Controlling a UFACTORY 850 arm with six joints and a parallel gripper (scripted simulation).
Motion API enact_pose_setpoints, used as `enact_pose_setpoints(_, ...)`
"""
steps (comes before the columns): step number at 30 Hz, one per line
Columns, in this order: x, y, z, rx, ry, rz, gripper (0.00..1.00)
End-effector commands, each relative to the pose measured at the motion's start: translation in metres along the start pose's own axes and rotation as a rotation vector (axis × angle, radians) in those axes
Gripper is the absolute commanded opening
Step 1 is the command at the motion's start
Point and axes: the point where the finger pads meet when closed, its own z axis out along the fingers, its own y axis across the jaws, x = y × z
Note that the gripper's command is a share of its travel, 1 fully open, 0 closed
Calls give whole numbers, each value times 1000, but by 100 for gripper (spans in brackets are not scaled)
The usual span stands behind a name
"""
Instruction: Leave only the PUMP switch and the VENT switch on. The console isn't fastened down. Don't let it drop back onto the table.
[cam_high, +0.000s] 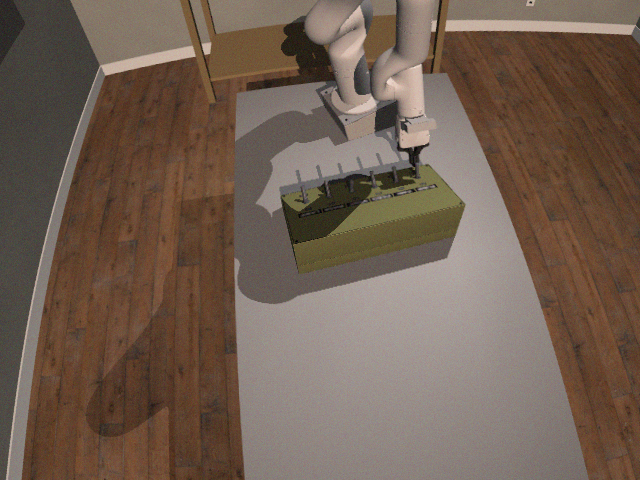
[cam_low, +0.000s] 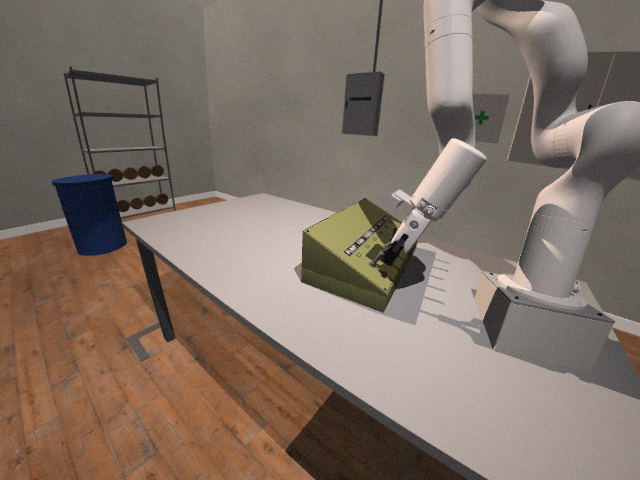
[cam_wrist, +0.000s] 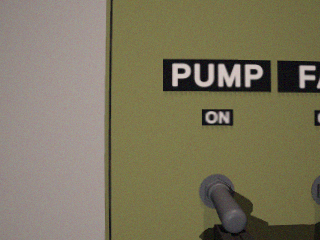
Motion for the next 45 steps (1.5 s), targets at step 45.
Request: enact_pose_setpoints(45,9,0,0,0,0,0,0)
